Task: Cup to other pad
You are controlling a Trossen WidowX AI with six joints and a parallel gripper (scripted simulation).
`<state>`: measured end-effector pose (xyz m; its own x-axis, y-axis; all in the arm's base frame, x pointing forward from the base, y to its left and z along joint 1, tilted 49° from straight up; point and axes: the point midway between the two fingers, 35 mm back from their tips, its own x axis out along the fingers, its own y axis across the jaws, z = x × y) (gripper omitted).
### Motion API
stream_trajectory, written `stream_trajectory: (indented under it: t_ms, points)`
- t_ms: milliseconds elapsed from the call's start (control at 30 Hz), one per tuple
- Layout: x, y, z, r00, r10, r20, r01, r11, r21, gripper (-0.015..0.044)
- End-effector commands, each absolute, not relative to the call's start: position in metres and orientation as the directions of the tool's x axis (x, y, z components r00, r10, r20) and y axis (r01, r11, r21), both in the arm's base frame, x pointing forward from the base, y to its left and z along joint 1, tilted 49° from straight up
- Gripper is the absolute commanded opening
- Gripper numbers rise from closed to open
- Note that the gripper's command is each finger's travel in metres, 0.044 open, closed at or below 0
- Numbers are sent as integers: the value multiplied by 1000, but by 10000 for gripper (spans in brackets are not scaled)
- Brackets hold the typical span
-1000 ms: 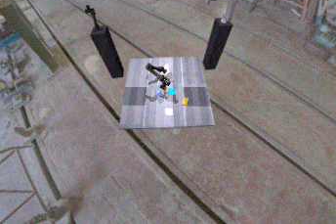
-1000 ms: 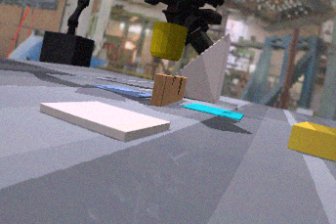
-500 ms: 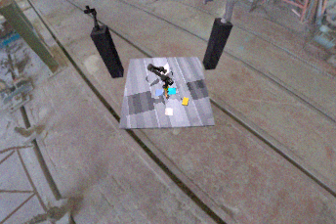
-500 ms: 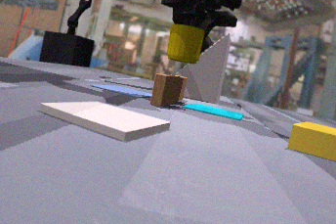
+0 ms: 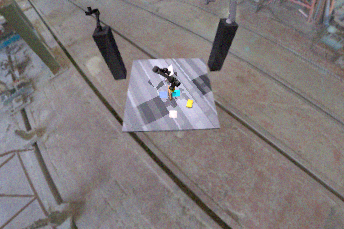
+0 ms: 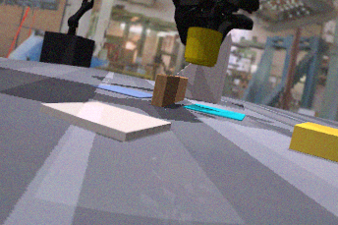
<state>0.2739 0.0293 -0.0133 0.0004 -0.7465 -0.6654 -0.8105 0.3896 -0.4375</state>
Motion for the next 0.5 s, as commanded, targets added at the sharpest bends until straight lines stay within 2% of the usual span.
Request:
stream_trajectory:
  t_ms: [0,467]
  points:
    - [274,35,-22,-5,-745,-667,-809,395,-435,0]
    - [272,56,-46,-4,-744,-668,-809,395,-435,0]
